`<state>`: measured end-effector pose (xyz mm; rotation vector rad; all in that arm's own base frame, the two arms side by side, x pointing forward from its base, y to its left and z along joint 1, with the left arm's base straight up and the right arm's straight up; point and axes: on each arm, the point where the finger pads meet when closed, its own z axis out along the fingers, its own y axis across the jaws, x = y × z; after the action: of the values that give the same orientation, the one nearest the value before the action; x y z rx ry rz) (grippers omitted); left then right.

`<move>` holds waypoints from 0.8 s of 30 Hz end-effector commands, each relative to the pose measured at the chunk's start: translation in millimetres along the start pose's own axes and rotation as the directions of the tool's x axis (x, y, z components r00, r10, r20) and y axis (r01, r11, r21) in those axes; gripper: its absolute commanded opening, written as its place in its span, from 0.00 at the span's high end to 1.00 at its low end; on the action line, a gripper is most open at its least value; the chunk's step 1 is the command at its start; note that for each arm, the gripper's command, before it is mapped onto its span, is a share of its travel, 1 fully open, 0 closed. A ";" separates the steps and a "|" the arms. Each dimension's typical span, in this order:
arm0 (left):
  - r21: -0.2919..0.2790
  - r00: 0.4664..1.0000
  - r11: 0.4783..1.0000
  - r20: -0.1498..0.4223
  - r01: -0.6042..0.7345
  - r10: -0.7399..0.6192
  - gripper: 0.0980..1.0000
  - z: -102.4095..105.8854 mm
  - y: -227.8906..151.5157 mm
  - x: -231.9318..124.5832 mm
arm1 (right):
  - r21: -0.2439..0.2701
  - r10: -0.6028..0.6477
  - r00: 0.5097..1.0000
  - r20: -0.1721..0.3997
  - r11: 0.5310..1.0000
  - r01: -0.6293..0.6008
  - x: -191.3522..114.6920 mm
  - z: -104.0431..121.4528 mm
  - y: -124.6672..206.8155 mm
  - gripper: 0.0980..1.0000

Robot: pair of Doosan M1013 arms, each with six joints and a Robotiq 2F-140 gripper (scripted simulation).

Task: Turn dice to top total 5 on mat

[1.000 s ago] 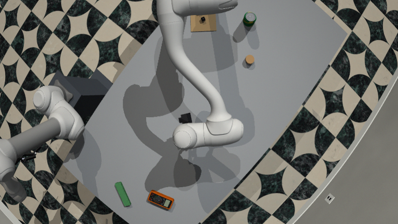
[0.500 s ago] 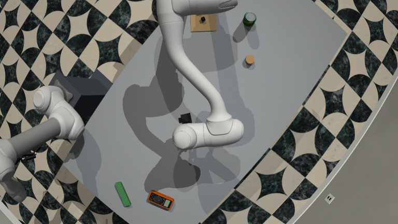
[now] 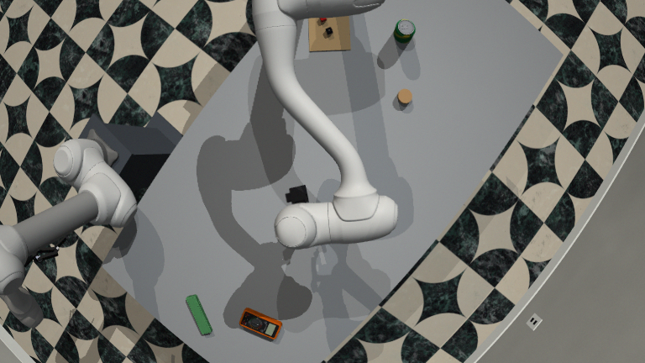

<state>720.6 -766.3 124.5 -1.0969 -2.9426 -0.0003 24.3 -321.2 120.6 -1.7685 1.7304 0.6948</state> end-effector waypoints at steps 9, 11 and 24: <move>0.000 1.000 1.000 0.001 0.000 0.000 0.91 -12.2 0.0 -0.3 | 0.000 0.000 1.000 -0.001 1.000 0.000 0.0 -0.5 -0.1 0.00; 0.000 1.000 1.000 0.001 0.000 0.000 0.91 -12.2 0.0 -0.3 | 0.000 0.000 1.000 -0.001 1.000 0.000 0.0 -0.5 -0.1 0.00; 0.000 0.972 0.972 0.001 0.235 -0.235 0.91 -6.6 2.7 -3.1 | 0.000 0.000 1.000 -0.001 1.000 0.000 0.0 -0.5 -0.1 0.00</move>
<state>722.9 -766.3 131.7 -0.8886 -3.0107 0.0008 24.3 -321.2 120.6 -1.7685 1.7304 0.6948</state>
